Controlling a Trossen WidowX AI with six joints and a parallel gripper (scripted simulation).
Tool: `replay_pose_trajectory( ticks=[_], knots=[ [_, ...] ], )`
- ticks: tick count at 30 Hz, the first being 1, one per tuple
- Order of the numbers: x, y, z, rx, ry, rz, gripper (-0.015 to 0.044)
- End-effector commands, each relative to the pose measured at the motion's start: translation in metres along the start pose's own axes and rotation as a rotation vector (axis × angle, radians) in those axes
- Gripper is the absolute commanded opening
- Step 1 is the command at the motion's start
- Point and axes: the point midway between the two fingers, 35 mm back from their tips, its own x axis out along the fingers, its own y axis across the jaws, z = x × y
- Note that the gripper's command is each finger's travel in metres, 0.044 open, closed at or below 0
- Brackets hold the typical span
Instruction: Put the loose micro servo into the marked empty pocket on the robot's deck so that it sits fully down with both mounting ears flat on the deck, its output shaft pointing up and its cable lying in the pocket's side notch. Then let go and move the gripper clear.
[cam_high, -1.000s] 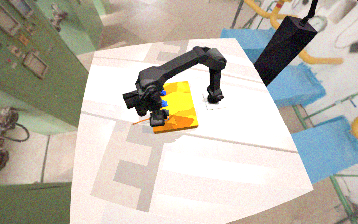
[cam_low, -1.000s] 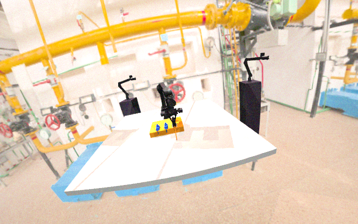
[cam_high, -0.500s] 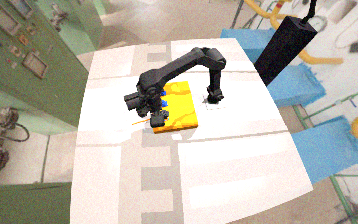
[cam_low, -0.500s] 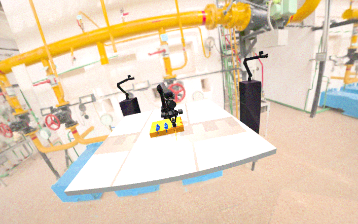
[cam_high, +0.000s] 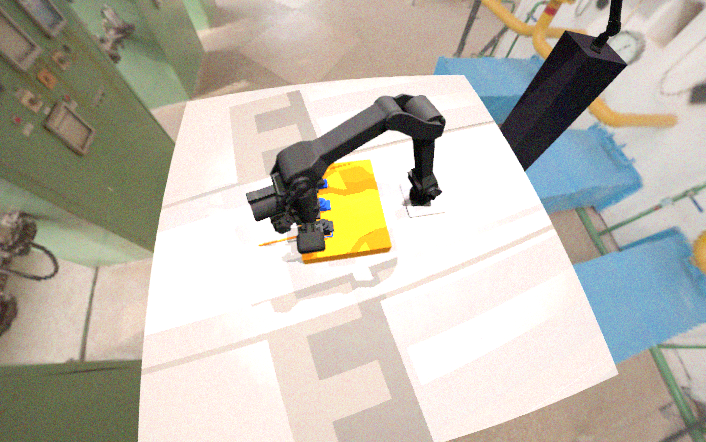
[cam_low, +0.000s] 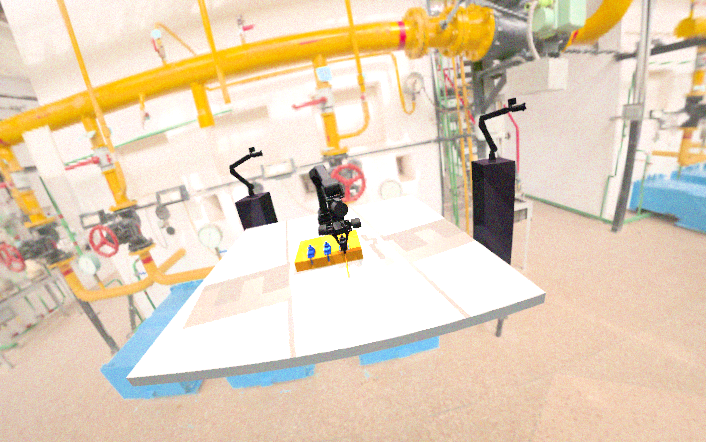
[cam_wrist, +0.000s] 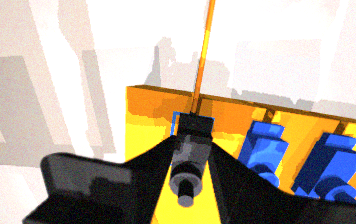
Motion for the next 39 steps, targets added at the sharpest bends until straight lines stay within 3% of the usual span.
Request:
replay_pose_trajectory(
  ticks=[1, 19, 26, 34, 39],
  knots=[
    [0.004, 0.000, 0.000, -0.001, 0.000, 0.000, 0.0000],
    [0.019, 0.000, 0.000, -0.001, 0.000, 0.000, 0.0000],
    [0.016, 0.000, 0.000, -0.001, 0.000, 0.000, 0.0184],
    [-0.016, 0.000, -0.002, -0.001, 0.000, 0.000, 0.0187],
    [-0.018, -0.001, -0.002, -0.001, 0.000, 0.000, 0.0187]
  ],
)
